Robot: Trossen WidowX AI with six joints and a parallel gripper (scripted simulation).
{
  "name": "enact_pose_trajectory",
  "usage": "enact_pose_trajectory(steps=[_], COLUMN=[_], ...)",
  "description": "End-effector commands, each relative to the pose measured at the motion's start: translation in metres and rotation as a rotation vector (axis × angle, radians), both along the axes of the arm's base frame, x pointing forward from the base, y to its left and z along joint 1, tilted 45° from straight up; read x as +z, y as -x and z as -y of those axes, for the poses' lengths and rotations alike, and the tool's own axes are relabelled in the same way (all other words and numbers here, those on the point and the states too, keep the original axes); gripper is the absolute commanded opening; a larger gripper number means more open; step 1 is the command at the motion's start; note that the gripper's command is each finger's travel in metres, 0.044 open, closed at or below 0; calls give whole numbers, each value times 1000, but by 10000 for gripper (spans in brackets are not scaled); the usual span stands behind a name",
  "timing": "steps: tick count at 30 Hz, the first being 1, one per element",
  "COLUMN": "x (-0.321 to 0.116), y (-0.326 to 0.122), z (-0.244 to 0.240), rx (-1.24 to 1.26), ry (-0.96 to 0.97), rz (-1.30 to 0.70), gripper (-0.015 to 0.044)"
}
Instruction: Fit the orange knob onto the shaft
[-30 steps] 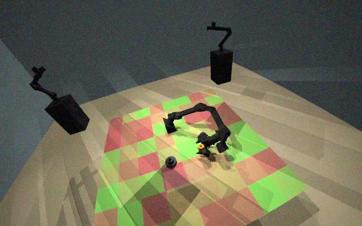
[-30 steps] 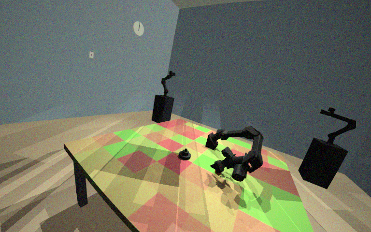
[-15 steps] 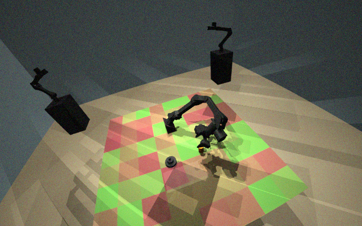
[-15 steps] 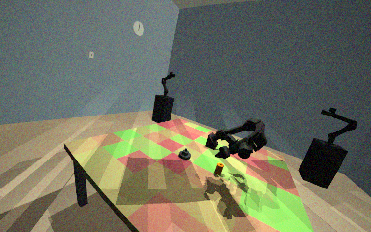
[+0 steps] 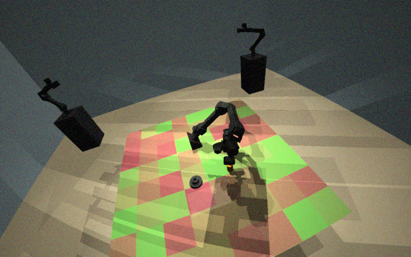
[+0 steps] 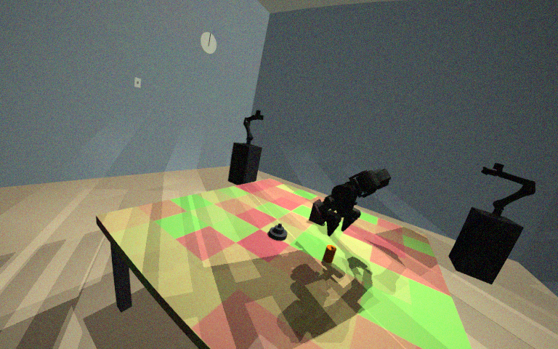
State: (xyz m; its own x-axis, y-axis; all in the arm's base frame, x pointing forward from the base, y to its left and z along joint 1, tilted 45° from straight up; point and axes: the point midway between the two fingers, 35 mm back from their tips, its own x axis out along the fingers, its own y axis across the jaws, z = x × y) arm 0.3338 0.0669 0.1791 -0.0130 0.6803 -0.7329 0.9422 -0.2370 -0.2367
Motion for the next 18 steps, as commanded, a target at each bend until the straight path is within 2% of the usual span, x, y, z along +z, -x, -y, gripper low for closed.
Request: enact_pose_trajectory(steps=[1, 6, 18], x=[2, 2, 2], y=[0, 0, 0], z=[0, 0, -1], rx=[-2, 46, 905], ry=[-27, -28, -32], rz=[16, 62, 879], gripper=[440, 440, 440])
